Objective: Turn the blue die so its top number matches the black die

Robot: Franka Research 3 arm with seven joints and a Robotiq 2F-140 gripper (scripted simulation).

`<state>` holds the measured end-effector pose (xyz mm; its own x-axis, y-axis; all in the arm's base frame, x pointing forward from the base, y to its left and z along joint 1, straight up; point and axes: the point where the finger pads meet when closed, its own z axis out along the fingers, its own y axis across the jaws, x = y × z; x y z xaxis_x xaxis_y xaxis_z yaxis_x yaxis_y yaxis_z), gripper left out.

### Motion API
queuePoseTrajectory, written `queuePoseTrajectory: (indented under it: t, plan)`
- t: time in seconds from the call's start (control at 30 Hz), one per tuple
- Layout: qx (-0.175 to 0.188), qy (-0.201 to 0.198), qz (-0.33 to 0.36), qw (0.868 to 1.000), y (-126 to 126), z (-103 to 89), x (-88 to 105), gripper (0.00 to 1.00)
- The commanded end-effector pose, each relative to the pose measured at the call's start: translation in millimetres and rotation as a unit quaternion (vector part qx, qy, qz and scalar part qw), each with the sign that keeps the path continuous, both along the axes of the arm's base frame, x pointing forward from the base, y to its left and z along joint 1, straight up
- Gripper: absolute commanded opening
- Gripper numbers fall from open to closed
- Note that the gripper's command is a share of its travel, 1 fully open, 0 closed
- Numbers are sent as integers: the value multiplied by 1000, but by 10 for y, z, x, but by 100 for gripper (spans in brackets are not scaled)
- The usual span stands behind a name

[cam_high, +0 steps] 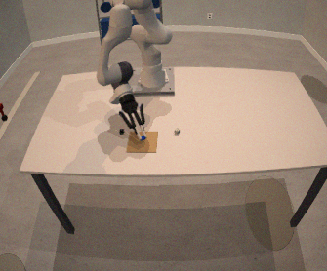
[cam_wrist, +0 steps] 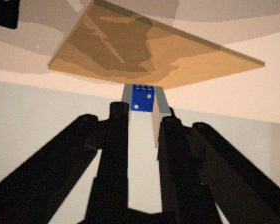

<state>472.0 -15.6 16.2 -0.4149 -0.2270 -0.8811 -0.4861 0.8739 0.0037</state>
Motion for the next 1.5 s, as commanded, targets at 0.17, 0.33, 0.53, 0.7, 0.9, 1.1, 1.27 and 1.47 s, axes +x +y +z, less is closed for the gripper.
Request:
queuePoseTrajectory:
  t: [0.17, 0.33, 0.53, 0.7, 0.9, 1.1, 1.27, 1.47]
  plan:
    - [-1, -3, -1, 1000, -13, 3, 15, 9]
    - [-1, -3, -1, 1000, -13, -8, 15, 9]
    - [-1, -3, -1, 1000, -13, -47, 15, 9]
    - [-1, -3, -1, 1000, -13, -79, 15, 9]
    - [-1, -3, -1, 1000, -13, -91, 15, 9]
    - [-1, -3, -1, 1000, -13, -93, 15, 9]
    - [-1, -3, -1, 1000, -13, -93, 15, 9]
    - [-1, -3, -1, 1000, -13, -93, 15, 9]
